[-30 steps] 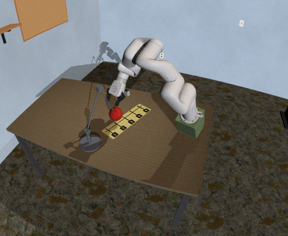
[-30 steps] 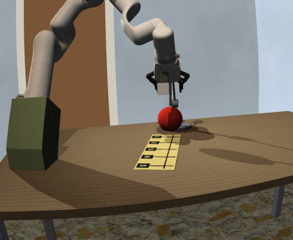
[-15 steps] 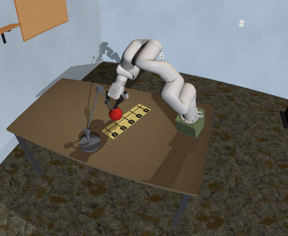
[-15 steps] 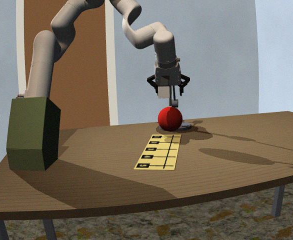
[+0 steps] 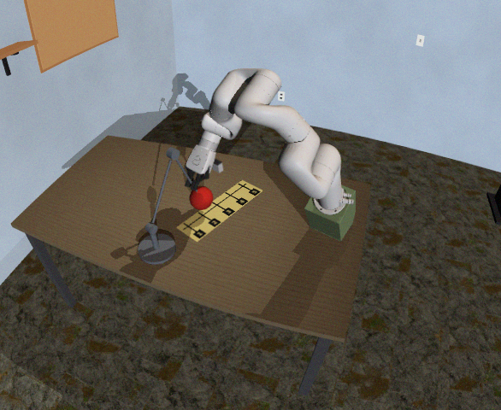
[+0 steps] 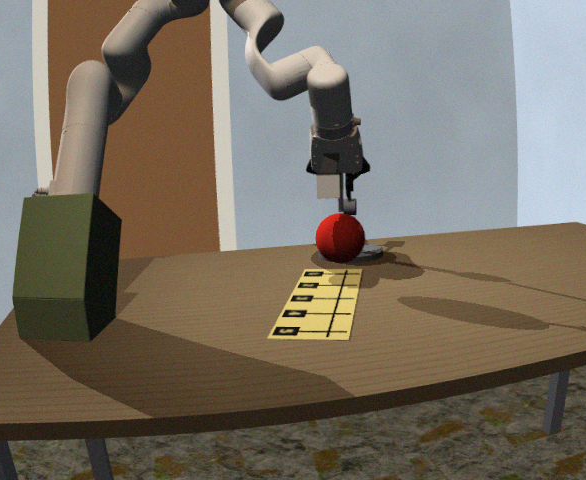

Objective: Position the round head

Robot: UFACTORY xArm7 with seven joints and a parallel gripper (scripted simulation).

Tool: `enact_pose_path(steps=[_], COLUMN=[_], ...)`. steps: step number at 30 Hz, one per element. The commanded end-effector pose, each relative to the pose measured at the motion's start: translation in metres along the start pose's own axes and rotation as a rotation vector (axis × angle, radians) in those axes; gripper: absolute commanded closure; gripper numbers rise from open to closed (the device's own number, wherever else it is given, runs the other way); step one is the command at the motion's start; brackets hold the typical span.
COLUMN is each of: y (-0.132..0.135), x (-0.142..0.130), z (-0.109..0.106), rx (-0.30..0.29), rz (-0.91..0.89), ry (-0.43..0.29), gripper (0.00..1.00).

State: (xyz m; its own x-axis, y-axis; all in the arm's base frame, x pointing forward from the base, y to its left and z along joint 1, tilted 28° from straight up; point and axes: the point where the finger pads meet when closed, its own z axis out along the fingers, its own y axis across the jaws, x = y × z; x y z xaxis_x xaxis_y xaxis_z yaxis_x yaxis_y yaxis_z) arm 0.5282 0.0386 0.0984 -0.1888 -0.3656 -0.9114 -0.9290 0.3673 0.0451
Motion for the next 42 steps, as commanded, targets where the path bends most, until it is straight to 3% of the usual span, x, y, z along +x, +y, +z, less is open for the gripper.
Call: enact_pose_path(steps=[1, 25, 42], y=[-0.001, -0.001, -0.001], x=[-0.001, -0.001, 0.031], z=[-0.002, -0.002, -0.019], rx=[0.004, 0.003, 0.004], rz=[-0.002, -0.003, -0.002], ry=[0.0, 0.0, 0.0], gripper=[1.0, 1.0, 1.0])
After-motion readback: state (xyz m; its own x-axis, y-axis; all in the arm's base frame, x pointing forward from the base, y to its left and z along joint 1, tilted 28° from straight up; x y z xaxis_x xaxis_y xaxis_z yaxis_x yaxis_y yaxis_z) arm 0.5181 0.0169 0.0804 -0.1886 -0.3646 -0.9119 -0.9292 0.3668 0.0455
